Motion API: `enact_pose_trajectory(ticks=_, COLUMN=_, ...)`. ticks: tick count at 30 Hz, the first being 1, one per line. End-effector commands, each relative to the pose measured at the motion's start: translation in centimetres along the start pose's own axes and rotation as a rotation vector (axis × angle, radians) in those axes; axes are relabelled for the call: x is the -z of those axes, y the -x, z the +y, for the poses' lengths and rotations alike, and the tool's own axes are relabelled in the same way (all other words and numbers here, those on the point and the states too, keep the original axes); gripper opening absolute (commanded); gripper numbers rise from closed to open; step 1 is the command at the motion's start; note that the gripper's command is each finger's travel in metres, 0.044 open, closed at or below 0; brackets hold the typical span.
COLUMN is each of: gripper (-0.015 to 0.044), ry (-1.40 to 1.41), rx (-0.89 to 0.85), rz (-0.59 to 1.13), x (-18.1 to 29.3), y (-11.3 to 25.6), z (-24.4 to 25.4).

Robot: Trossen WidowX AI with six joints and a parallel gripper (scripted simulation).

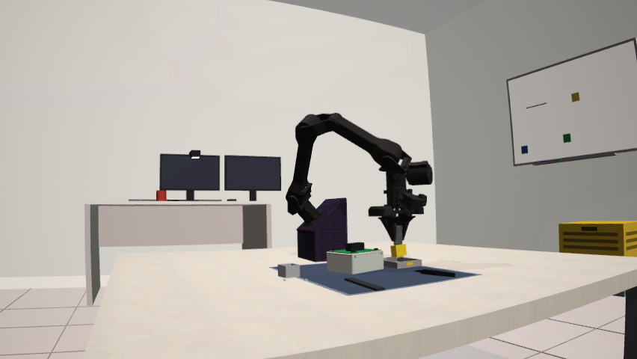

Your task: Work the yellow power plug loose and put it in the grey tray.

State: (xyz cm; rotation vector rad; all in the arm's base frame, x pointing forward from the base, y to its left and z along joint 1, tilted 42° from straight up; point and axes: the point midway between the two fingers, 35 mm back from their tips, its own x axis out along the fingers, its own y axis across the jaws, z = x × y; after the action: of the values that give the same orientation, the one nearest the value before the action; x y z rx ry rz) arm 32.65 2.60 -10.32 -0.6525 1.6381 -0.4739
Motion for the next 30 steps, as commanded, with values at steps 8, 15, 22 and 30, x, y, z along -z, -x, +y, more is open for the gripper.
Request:
enact_pose_trajectory(ticks=8, gripper=0.0, ry=0.003, rx=0.005, rz=-0.001, x=0.1, y=-1.9, z=-0.1)
enact_pose_trajectory(ticks=15, gripper=0.0, ry=0.003, rx=0.006, rz=-0.001, x=0.2, y=-3.0, z=-0.1)
enact_pose_trajectory(ticks=22, gripper=0.0, ry=0.003, rx=0.006, rz=-0.001, x=0.2, y=-3.1, z=-0.1)
enact_pose_trajectory(ticks=30, gripper=0.0, ry=0.003, rx=0.006, rz=-0.001, x=0.2, y=-3.1, z=-0.1)
